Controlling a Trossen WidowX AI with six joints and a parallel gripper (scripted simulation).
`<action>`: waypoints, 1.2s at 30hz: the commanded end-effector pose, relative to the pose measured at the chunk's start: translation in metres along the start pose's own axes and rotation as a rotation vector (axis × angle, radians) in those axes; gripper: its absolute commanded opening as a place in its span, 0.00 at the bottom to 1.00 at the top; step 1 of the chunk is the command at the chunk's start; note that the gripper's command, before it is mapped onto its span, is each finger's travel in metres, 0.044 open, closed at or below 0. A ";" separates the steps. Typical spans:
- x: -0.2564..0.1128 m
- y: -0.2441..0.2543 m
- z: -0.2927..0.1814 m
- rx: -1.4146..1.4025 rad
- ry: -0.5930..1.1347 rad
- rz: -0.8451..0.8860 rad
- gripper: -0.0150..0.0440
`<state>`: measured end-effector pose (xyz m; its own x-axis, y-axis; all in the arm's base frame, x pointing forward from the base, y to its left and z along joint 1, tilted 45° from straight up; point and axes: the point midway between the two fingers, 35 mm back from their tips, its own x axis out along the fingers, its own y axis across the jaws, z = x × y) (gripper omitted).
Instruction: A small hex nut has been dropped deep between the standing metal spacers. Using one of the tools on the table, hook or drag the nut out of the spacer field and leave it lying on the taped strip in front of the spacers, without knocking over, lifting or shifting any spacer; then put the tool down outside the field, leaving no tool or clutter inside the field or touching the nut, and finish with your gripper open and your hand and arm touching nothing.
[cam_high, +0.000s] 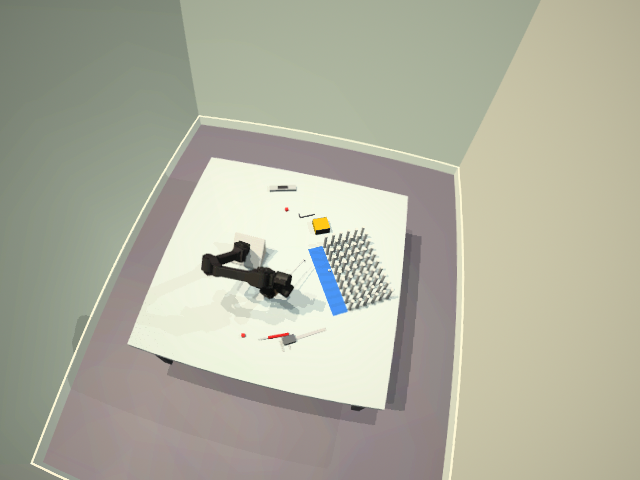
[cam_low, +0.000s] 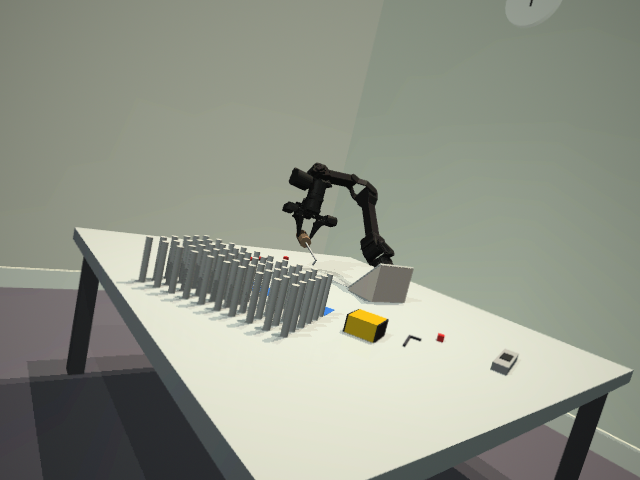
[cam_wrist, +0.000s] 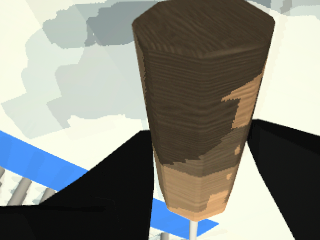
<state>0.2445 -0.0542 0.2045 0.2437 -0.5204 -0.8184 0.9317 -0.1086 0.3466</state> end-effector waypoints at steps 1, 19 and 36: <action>-0.005 0.002 0.017 -0.109 -0.037 0.017 0.25; -0.014 -0.002 0.077 -0.591 -0.199 -0.047 0.25; -0.029 -0.016 0.132 -1.040 -0.314 -0.217 0.25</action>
<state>0.1963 -0.1419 0.2723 0.1188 -0.7616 -0.6371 0.8012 0.4525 -0.3915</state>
